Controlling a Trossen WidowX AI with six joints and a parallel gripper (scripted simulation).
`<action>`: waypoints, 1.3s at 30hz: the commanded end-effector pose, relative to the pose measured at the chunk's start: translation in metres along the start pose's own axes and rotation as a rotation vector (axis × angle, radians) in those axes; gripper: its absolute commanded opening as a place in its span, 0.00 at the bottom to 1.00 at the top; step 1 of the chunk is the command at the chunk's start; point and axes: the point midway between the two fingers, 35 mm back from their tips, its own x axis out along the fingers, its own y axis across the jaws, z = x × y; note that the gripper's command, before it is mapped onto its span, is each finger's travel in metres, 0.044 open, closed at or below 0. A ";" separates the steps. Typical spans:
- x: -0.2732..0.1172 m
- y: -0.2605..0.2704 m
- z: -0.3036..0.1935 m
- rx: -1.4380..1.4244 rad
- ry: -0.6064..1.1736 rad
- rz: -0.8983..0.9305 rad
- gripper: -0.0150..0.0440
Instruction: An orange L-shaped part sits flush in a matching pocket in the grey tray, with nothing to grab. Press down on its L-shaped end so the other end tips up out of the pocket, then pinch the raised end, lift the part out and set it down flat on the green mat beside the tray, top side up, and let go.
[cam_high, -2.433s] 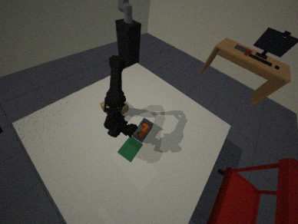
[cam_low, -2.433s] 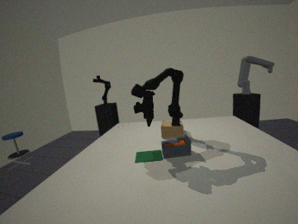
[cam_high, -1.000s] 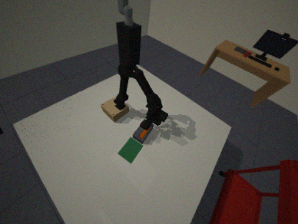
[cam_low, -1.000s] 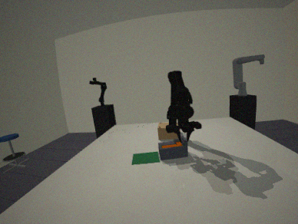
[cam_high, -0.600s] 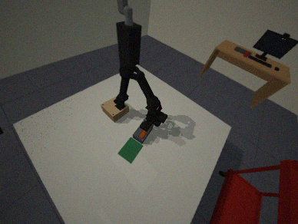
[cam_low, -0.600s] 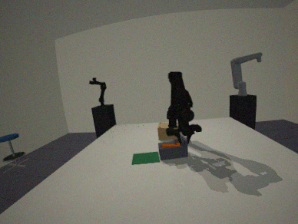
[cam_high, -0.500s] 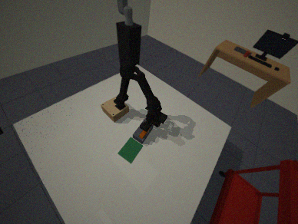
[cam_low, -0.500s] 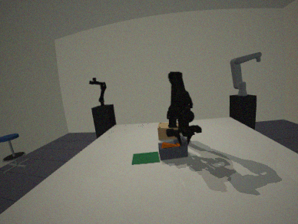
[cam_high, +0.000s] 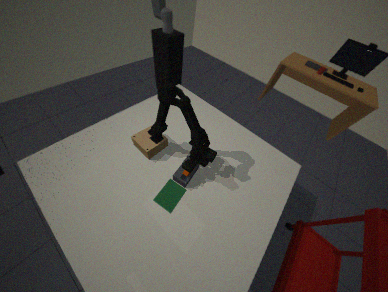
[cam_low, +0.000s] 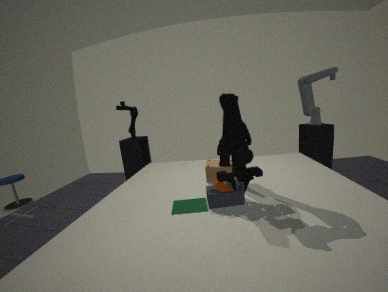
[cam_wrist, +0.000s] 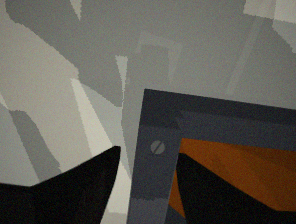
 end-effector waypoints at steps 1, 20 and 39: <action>0.002 -0.001 -0.002 0.009 0.008 -0.005 0.56; -0.006 0.006 -0.001 0.005 0.004 -0.002 0.56; -0.108 -0.001 -0.001 0.009 0.007 -0.006 0.56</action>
